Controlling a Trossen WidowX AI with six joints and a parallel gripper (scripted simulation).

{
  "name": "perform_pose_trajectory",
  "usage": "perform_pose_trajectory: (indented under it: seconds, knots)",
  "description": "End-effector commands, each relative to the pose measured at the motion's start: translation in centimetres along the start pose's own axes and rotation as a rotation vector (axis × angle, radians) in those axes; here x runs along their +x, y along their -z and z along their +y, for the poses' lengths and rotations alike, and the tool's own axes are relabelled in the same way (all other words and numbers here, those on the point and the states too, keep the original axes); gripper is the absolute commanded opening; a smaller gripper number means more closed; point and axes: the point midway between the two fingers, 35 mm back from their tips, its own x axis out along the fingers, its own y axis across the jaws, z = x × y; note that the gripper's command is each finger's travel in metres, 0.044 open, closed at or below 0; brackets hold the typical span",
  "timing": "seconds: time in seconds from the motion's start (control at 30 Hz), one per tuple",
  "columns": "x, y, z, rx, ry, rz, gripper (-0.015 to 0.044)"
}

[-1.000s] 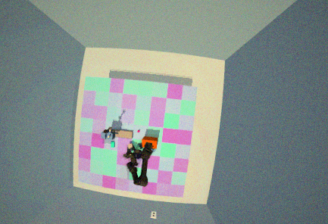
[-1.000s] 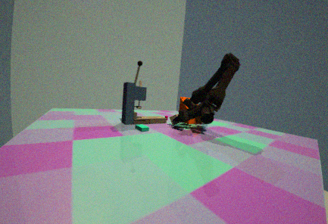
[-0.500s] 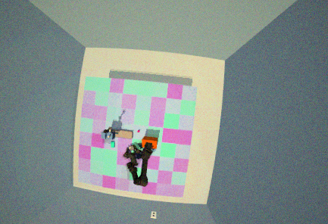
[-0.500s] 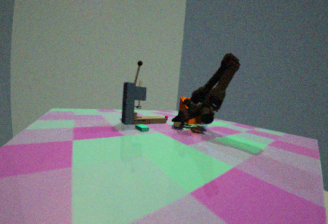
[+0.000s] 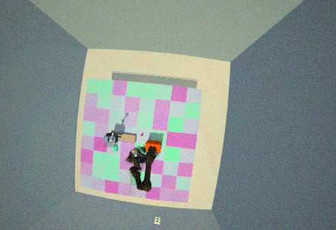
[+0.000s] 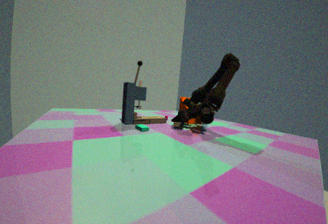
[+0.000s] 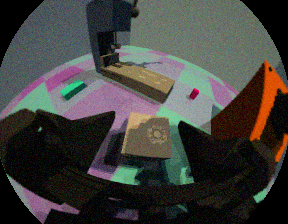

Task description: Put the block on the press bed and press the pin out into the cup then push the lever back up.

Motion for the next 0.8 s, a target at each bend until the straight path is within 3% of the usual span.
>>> perform_pose_trajectory:
  seconds: [0.0, 0.5, 0.77]
  knots:
    - [0.0, -0.1, 0.0, 0.004, 0.0, -0.005, 0.044]
    - [0.0, -0.1, 0.0, 0.006, 0.005, 0.003, 0.044]
    - [-2.6, -3.4, 0.1, 0.023, 0.075, 0.346, 0.044]
